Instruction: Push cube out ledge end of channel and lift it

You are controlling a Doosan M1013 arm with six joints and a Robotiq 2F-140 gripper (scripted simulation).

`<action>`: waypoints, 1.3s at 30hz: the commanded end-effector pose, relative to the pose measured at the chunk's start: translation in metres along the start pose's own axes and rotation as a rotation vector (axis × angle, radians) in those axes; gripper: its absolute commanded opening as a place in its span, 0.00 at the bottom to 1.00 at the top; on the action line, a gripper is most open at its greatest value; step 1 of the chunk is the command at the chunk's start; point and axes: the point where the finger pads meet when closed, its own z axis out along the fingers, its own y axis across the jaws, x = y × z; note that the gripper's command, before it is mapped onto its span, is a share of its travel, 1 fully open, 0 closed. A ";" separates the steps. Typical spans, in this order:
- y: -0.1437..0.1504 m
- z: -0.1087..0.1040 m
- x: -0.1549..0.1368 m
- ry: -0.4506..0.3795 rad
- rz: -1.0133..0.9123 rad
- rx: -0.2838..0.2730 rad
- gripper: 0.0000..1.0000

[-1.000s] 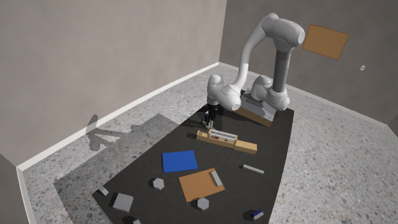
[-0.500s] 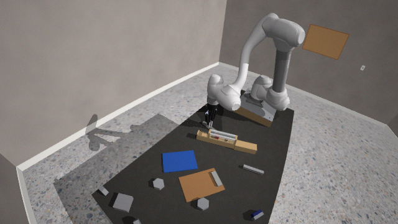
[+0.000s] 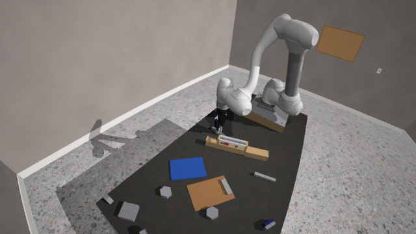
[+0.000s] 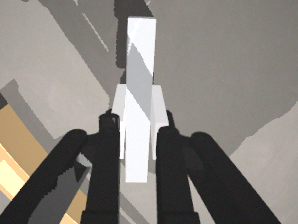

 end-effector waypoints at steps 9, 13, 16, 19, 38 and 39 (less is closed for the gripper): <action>-0.001 -0.020 -0.004 -0.001 -0.007 0.004 0.00; -0.001 -0.064 -0.004 -0.001 -0.007 0.004 0.00; 0.000 -0.086 -0.004 -0.001 -0.007 0.004 0.00; 0.000 -0.102 -0.003 -0.001 -0.007 0.004 0.00; 0.000 -0.112 -0.003 -0.001 -0.007 0.004 0.00; 0.000 -0.112 -0.003 -0.001 -0.007 0.004 0.00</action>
